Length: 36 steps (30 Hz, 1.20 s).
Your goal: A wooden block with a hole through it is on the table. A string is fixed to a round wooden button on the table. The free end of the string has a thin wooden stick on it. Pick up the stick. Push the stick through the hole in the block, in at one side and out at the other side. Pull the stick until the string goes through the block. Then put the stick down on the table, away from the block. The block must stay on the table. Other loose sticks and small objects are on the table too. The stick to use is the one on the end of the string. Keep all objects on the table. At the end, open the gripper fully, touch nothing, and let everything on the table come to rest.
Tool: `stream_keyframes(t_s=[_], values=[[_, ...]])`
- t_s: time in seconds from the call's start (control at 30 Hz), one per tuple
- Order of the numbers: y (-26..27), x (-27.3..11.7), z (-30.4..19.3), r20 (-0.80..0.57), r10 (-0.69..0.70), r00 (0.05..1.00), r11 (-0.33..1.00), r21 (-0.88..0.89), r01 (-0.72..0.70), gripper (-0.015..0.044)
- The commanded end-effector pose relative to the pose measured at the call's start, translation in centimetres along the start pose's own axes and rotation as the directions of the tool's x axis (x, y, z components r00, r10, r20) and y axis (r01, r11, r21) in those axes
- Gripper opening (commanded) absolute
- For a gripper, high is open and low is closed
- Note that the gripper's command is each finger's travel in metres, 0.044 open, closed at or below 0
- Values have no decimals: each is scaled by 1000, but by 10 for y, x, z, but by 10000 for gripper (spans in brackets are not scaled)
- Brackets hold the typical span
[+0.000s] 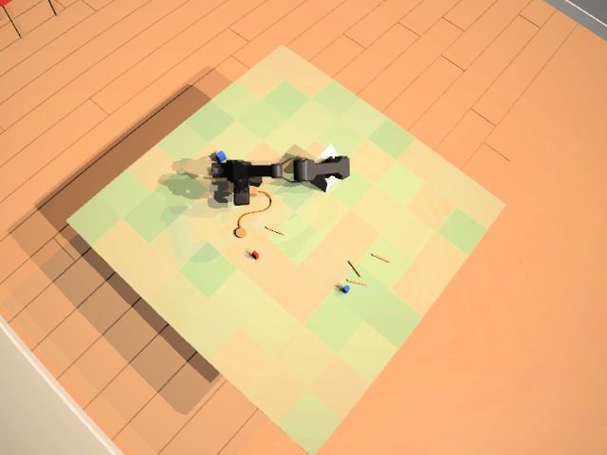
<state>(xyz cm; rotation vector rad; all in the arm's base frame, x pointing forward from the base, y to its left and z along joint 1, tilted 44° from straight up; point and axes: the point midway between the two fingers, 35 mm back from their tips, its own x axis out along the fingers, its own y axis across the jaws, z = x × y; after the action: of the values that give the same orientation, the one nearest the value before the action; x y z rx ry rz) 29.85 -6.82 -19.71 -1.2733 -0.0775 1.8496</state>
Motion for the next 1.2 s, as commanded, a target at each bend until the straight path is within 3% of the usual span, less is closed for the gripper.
stream_keyframes(t_s=[0.0, 1.17], values=[[1, 2, -6, 5, 0, 1000, 1000, -2, 0, 0], [-1, 1, -51, 2, 3, 1000, 1000, -3, -3, 0]])
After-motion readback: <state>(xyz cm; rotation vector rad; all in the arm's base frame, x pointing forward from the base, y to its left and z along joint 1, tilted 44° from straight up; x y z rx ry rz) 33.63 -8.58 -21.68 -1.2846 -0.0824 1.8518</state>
